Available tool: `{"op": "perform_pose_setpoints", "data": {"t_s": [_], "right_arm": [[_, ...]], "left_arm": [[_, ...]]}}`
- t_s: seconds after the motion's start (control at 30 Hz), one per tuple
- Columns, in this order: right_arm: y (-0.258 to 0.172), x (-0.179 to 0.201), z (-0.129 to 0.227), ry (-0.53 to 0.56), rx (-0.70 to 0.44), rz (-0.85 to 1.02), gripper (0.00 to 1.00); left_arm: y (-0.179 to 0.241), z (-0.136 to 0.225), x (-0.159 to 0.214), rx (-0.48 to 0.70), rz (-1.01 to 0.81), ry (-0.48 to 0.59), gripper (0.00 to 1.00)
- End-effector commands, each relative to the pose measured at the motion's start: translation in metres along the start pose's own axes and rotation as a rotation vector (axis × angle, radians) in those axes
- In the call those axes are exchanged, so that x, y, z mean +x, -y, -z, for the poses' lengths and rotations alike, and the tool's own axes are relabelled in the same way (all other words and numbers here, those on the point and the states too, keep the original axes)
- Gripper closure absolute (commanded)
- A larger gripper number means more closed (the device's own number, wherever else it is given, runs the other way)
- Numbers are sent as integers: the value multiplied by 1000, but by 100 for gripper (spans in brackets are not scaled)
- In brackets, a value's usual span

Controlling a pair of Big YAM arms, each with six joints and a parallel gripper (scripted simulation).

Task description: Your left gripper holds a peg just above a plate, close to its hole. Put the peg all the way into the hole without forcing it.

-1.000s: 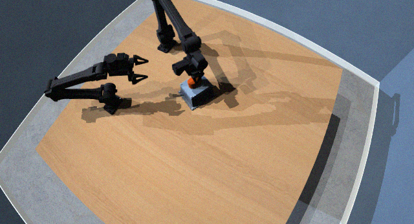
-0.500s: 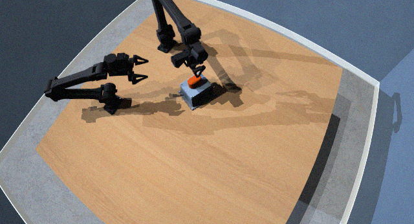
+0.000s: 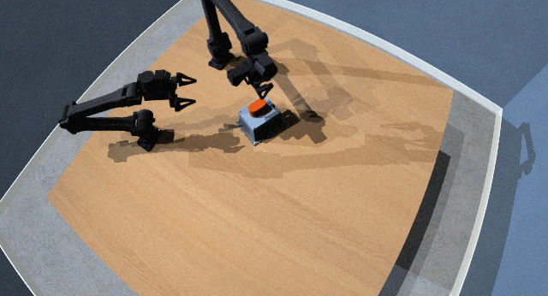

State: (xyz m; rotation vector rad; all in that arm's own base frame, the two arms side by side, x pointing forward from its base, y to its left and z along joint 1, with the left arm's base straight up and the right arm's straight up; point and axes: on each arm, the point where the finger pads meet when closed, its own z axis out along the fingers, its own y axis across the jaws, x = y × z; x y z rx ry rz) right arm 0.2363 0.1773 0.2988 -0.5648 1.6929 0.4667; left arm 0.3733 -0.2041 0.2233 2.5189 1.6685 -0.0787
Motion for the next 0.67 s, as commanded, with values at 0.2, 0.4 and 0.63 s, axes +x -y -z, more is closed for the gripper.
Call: {"op": "perform_pose_setpoints", "data": {"t_s": [0.2, 0.4, 0.63], "right_arm": [[1, -27, 3, 43, 5, -3, 0], [1, -27, 3, 43, 5, -3, 0], [1, -27, 3, 43, 5, -3, 0]], "left_arm": [[-15, 20, -3, -47, -6, 6, 0], [-15, 20, -3, -47, -6, 6, 0], [-15, 20, -3, -47, -6, 6, 0]]}}
